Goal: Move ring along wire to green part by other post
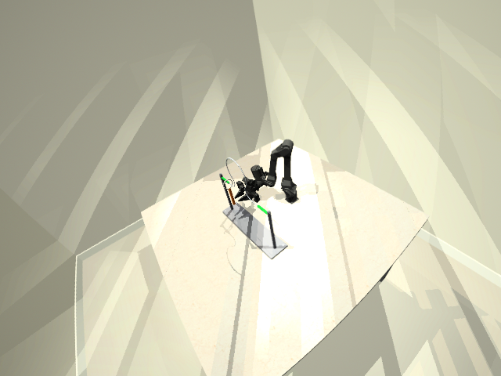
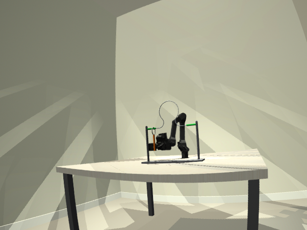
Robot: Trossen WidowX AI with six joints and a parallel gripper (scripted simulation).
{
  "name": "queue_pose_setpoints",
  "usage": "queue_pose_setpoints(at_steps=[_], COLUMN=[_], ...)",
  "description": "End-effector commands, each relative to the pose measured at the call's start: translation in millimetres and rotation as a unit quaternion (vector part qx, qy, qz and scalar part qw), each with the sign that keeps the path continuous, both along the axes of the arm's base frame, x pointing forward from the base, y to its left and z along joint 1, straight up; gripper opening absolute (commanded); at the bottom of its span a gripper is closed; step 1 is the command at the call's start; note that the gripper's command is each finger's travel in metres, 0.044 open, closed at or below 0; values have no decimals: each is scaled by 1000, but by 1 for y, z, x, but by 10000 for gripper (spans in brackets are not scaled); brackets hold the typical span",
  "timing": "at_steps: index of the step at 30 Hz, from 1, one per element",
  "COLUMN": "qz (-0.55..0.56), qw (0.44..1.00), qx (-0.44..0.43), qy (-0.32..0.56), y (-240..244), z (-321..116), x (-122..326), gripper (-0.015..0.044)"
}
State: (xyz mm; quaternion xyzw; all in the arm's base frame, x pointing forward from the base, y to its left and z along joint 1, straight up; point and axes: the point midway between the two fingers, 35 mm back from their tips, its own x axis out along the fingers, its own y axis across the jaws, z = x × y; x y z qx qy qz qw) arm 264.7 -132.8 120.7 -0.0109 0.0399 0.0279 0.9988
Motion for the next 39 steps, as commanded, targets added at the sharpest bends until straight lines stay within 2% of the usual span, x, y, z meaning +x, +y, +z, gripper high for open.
queue_pose_setpoints(at_steps=[1, 30, 39], qz=[-1, -1, -1], qw=[1000, 1000, 1000], qx=[2, 3, 3], qy=[0, -4, -4], y=[0, 6, 6], z=[0, -4, -4], x=[6, 51, 52], gripper=[160, 160, 160])
